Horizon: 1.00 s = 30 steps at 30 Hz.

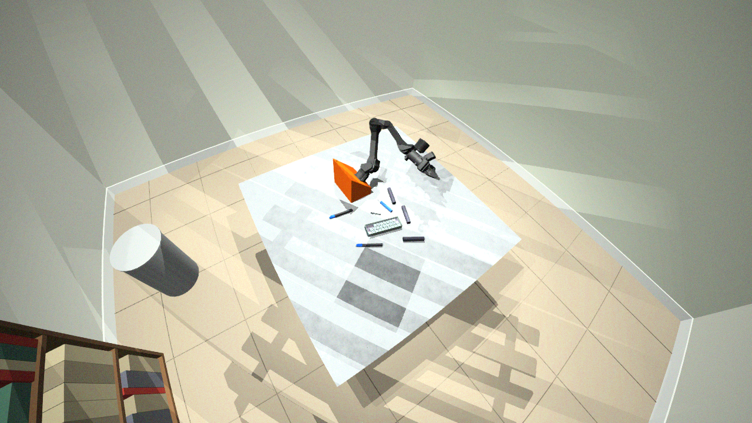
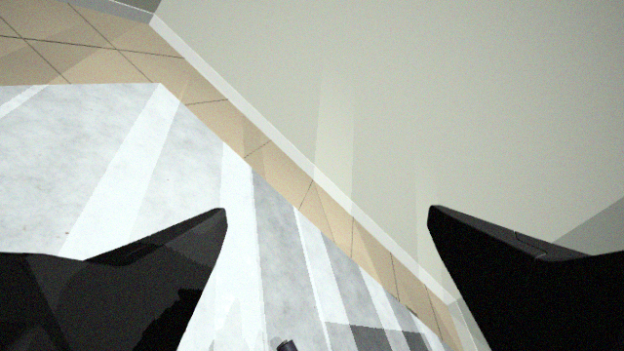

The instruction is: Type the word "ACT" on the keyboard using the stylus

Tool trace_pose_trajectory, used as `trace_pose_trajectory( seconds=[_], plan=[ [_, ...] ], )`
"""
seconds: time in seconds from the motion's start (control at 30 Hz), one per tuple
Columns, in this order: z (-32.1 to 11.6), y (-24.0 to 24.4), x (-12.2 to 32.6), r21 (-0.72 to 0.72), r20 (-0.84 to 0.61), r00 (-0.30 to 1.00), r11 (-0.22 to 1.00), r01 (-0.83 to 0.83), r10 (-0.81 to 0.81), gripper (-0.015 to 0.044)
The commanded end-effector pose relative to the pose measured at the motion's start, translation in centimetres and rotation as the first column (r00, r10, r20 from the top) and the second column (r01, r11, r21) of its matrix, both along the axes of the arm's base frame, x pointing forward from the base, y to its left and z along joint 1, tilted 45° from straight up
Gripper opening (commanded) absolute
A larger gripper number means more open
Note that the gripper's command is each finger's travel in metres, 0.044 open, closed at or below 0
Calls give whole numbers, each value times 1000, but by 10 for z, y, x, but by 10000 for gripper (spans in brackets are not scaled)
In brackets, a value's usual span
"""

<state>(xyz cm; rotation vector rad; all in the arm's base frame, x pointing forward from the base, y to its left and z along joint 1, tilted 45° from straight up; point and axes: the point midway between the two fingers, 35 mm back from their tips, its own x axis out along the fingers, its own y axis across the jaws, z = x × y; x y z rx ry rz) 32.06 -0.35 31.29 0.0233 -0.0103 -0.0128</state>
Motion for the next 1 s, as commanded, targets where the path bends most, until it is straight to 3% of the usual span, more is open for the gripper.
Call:
trace_pose_trajectory(
  seconds=[0.0, 0.1, 0.27, 0.53, 0.73, 0.97],
  plan=[
    [-1, 0, 1, 0, -4, 1000, 1000, -1, 1, 414],
    [-18, -5, 13, 6, -70, 997, 1000, -12, 13, 335],
    [-81, -13, 43, 60, -339, 937, 996, -64, 81, 204],
    [-195, -19, 54, 305, -722, 633, 950, -72, 279, 0],
    [-262, -19, 38, 533, -804, 349, 843, 66, 481, 0],
    [-306, -18, 17, 697, -702, 125, 641, 321, 701, 0]
  ],
)
